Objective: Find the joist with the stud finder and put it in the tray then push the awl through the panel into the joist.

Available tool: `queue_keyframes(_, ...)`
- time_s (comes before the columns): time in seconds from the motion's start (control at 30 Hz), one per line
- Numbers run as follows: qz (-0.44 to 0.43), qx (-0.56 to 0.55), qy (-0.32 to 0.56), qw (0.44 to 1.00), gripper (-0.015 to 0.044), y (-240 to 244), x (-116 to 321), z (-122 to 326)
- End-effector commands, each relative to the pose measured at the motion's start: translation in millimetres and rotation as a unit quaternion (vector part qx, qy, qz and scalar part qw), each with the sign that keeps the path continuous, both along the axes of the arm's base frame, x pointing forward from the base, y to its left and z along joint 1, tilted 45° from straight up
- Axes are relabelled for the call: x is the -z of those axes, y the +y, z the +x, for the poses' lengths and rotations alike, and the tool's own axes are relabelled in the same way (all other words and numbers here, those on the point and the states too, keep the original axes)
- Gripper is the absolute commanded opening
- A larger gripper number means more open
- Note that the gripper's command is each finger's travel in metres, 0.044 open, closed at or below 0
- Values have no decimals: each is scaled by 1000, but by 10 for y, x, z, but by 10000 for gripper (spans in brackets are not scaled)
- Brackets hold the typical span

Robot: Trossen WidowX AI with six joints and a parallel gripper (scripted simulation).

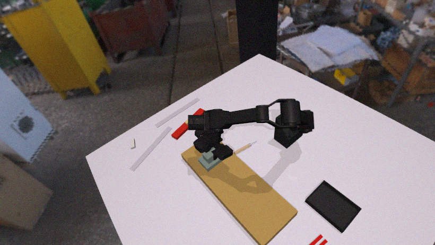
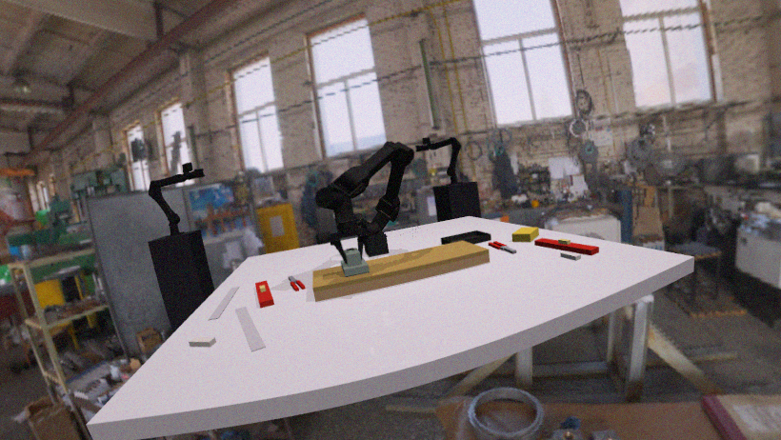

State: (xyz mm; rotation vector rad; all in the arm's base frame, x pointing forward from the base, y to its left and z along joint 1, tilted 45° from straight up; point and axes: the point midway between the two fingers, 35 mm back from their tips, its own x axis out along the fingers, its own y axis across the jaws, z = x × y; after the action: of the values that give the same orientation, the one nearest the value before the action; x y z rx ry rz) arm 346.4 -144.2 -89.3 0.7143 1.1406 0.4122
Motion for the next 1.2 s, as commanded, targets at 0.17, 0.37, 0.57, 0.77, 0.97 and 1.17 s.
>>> queue_keyframes(0.17, -2, 1, 2, 1000, 0, -148, 146, -27)
queue_keyframes(0.37, -2, 1, 2, 1000, 0, -227, 221, -34)
queue_keyframes(0.57, -2, 1, 2, 1000, 0, -307, 295, -41)
queue_keyframes(0.77, -3, 1, 2, 1000, 0, -387, 370, -48)
queue_keyframes(0.97, -3, 1, 1, 1000, 0, -467, 444, -55)
queue_keyframes(1.17, -2, 1, 0, 1000, 0, -447, 418, -38)
